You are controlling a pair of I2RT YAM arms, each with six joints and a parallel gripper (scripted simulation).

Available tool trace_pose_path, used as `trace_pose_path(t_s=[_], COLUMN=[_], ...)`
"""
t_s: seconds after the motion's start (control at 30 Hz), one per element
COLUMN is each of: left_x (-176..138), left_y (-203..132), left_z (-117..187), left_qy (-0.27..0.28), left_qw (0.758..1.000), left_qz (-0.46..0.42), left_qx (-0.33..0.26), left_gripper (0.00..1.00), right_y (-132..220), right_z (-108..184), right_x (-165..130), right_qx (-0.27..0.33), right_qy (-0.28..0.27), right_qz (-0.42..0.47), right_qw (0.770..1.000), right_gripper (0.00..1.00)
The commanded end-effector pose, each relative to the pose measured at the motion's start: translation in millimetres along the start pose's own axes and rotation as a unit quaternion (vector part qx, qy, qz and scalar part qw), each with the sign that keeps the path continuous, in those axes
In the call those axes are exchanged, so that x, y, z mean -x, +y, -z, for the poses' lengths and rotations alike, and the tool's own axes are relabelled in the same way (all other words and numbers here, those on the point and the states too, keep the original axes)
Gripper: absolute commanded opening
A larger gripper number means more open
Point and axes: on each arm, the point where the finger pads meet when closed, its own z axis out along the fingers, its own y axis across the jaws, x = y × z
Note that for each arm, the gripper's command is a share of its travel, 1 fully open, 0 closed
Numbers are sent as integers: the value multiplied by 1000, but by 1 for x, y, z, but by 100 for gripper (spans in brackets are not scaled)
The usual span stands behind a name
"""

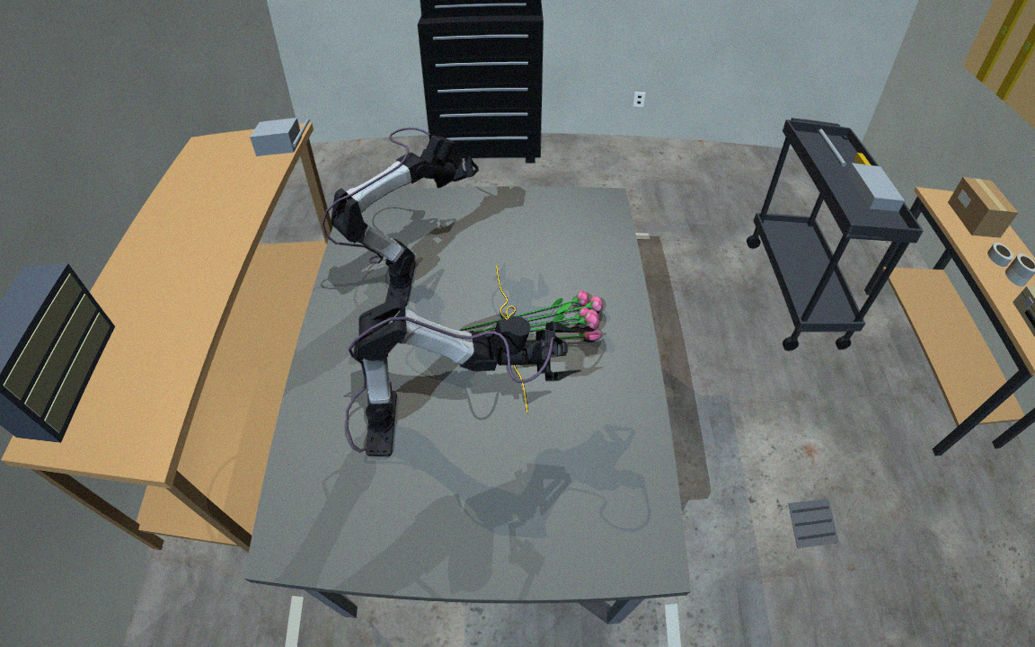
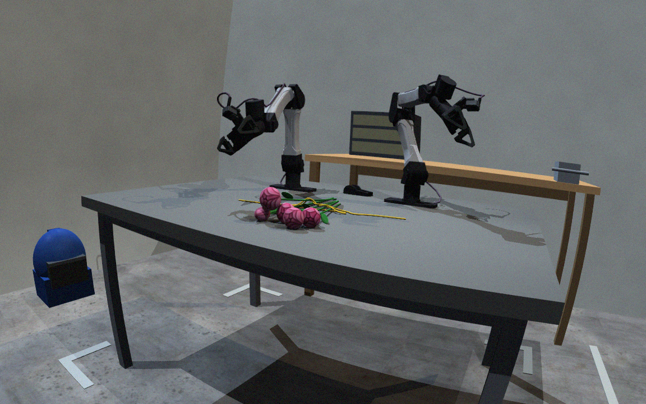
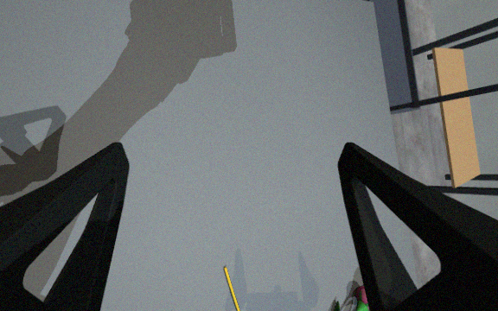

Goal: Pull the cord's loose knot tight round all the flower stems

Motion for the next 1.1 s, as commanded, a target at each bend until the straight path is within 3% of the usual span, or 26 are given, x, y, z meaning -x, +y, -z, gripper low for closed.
trace_pose_path(t_s=[0.0, 0.57, 0.77, 0.8, 1.0, 1.07], left_x=[5, 5, -23, -30, -91, -100], left_y=[-3, -3, 0, 1, 3, 3], left_z=[3, 3, 1, 0, 6, 7], left_qy=[-9, -9, 48, 61, 174, 187], left_qw=[1000, 1000, 999, 998, 984, 981], left_qz=[0, 0, 9, 10, 31, 33], left_qx=[-5, -5, 1, 2, 28, 34], left_gripper=[100, 100, 32, 27, 27, 27], right_y=[5, 5, -6, -9, -33, -37], right_z=[2, 2, 8, 10, 28, 30], right_x=[9, 9, 2, -2, -40, -49], right_qx=[5, 5, -48, -61, -183, -200], right_qy=[-12, -12, 5, 10, 67, 78], right_qz=[2, 2, -34, -43, -123, -133], right_qw=[1000, 1000, 998, 997, 973, 967], right_gripper=[100, 100, 32, 27, 27, 27])
